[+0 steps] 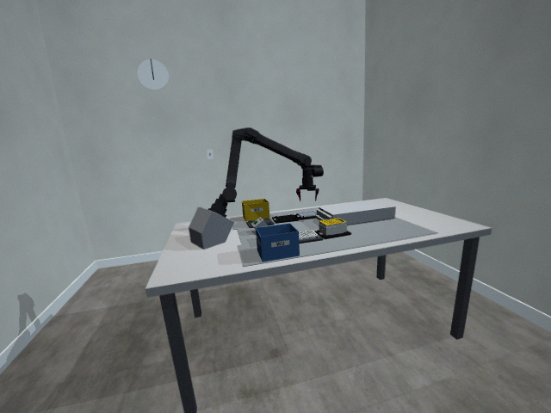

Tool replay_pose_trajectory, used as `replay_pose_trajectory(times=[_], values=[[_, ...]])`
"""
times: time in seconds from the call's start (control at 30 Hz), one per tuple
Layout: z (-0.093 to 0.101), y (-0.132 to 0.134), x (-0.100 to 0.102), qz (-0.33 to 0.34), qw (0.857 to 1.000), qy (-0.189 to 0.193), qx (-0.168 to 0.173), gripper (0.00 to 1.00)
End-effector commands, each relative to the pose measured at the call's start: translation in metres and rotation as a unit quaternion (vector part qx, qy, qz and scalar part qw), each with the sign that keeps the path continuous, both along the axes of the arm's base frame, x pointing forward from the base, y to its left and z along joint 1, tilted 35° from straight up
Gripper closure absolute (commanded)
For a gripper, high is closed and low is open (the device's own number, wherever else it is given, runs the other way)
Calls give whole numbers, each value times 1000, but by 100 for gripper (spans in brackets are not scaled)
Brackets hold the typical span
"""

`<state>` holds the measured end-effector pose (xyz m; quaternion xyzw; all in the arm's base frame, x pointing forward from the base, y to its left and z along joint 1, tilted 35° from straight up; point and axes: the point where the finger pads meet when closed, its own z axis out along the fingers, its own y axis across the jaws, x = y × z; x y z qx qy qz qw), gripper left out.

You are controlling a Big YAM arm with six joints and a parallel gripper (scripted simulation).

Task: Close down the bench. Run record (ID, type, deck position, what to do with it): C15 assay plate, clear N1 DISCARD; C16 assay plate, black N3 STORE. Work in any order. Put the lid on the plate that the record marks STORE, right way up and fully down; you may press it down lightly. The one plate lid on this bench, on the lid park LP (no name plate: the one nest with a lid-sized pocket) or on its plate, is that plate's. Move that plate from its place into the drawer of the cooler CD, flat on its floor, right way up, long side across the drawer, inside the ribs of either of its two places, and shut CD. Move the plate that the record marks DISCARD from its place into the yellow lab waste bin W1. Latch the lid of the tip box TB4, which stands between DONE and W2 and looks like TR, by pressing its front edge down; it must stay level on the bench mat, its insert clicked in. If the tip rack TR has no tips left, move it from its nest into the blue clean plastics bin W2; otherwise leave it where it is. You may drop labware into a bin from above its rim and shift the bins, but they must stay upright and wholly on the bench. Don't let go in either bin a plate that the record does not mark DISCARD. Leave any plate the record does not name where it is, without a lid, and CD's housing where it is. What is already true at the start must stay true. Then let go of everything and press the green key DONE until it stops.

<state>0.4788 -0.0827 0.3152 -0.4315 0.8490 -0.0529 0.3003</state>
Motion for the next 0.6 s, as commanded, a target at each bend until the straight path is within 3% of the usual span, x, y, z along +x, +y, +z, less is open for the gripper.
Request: replay_pose_trajectory(times=[0.0, 0.23, 0.47, 0.57], values=[[25, 5, 14, -58, 998, -6, 36, 0], [37, 28, 24, -152, 983, 15, 103, 0], [50, 52, 34, -243, 955, 33, 169, 0], [51, 55, 36, -255, 950, 36, 178, 0]])
